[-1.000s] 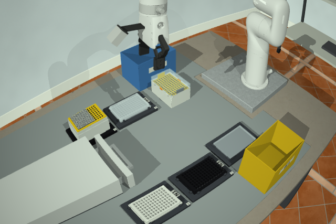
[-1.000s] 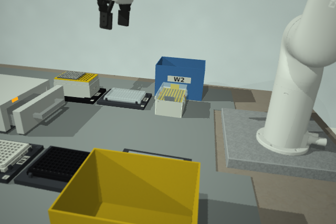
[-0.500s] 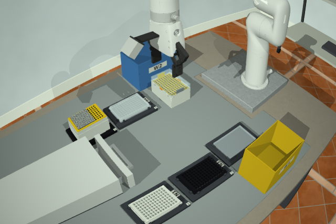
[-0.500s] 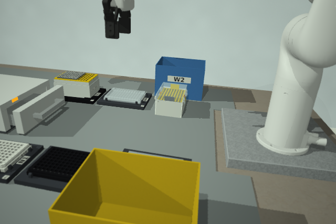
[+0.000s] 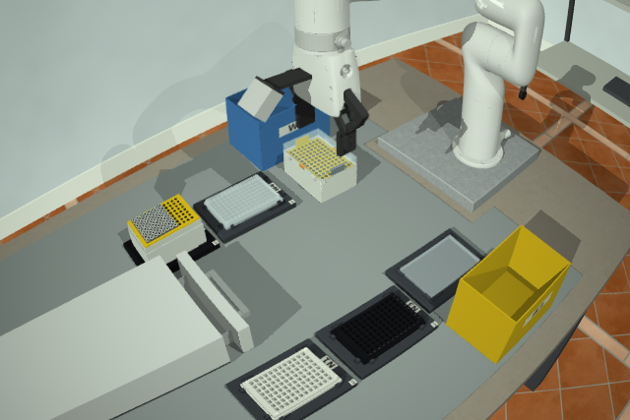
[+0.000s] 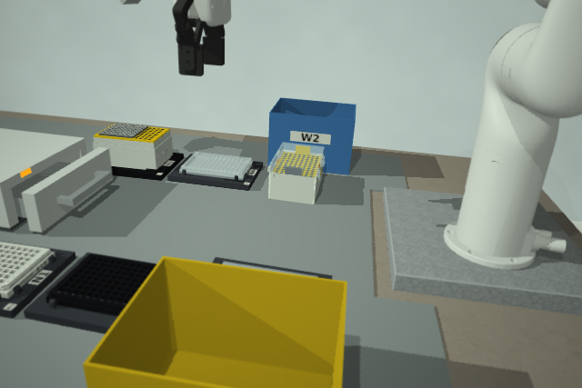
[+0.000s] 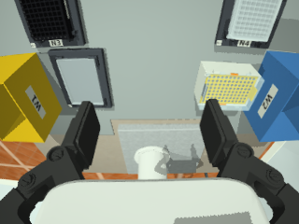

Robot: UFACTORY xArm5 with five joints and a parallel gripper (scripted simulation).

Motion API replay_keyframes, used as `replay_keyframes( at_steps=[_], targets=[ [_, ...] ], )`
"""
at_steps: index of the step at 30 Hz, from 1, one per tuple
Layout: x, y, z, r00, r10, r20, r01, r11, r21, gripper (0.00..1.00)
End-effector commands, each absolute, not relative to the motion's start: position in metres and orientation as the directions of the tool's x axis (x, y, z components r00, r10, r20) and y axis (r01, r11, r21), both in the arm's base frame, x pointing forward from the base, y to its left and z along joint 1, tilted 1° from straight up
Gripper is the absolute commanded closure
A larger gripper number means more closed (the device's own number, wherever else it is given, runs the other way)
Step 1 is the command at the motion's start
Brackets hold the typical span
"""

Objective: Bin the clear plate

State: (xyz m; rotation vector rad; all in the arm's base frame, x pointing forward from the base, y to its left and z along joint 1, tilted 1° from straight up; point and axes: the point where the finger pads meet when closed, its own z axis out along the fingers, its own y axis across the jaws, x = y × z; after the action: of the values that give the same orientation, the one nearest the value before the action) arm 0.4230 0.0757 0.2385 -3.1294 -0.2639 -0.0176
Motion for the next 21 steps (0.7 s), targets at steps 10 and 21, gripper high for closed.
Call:
replay_keyframes(
  at_steps=[10,21],
  targets=[
    [0.436,0.047,0.225,0.988,0.156,0.016,0.156,-0.988,0.001,0.00],
    [0.452,0.009,0.206,0.988,0.156,0.018,0.156,-0.988,0.002,0.00]
  ],
)
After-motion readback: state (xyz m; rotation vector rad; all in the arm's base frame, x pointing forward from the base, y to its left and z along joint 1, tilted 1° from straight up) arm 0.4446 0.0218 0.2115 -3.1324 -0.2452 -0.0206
